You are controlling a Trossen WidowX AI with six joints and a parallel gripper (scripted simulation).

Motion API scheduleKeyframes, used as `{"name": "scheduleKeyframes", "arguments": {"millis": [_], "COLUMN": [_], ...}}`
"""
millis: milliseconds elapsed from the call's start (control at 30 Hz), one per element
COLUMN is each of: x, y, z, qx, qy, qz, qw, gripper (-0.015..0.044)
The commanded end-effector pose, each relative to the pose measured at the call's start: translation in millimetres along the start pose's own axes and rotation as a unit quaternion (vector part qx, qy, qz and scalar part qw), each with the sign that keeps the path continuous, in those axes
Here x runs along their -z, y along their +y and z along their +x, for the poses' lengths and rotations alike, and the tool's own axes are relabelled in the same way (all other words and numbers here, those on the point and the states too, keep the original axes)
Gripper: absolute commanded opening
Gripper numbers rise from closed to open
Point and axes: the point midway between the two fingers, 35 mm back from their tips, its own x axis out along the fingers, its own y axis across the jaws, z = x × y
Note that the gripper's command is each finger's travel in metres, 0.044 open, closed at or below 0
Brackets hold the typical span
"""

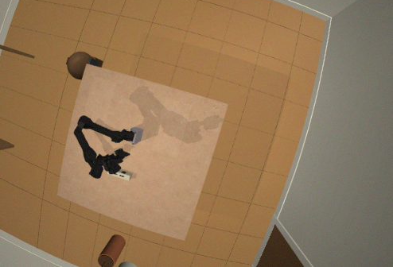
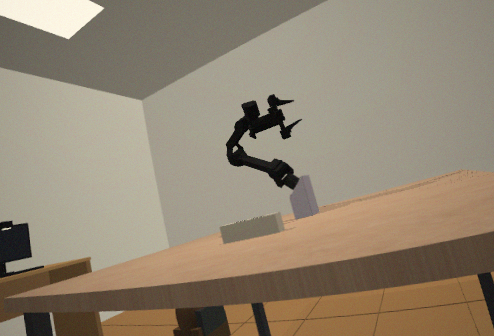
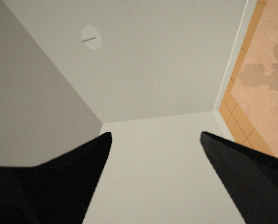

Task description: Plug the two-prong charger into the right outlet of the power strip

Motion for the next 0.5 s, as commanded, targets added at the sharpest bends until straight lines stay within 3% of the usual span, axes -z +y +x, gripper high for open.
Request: {"name": "scheduleKeyframes", "arguments": {"millis": [0, 467], "x": [-1.0, -71.9], "y": [-0.4, -45.0], "z": [-0.2, -29.6], "qx": [0.001, 0.107], "qy": [-0.002, -0.159], "qz": [-0.001, -0.056], "qw": [1.0, 0.98], "gripper": [0.0426, 0.044]}}
